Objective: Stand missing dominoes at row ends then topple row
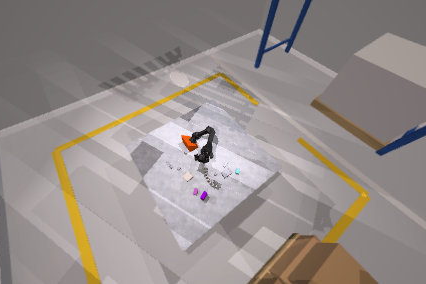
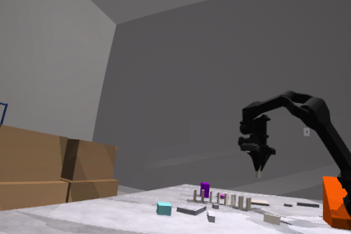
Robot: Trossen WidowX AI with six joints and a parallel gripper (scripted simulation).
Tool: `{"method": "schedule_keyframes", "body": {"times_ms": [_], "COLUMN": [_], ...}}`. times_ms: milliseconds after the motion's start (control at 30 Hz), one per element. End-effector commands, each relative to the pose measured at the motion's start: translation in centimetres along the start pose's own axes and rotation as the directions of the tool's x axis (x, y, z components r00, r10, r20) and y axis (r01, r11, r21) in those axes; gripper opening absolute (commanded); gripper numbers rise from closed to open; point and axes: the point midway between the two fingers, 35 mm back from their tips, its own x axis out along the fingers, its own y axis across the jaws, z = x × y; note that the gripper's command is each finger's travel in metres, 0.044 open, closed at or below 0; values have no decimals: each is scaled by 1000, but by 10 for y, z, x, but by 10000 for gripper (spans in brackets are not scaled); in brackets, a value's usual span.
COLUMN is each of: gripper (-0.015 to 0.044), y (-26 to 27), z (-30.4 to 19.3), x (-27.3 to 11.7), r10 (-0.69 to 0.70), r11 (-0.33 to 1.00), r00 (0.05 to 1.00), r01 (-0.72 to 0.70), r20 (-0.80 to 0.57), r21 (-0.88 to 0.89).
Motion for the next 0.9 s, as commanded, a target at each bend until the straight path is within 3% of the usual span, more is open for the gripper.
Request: {"method": "schedule_keyframes", "body": {"times_ms": [0,867], "gripper": [107,107], "y": [2,4], "z": [2,-2], "x": [14,128], "r10": [2,9], "r11": [1000,1000], "r00": [1000,1000], "r01": [-2,-9], "r20": [-4,-6], "r21": [-7,-9]}}
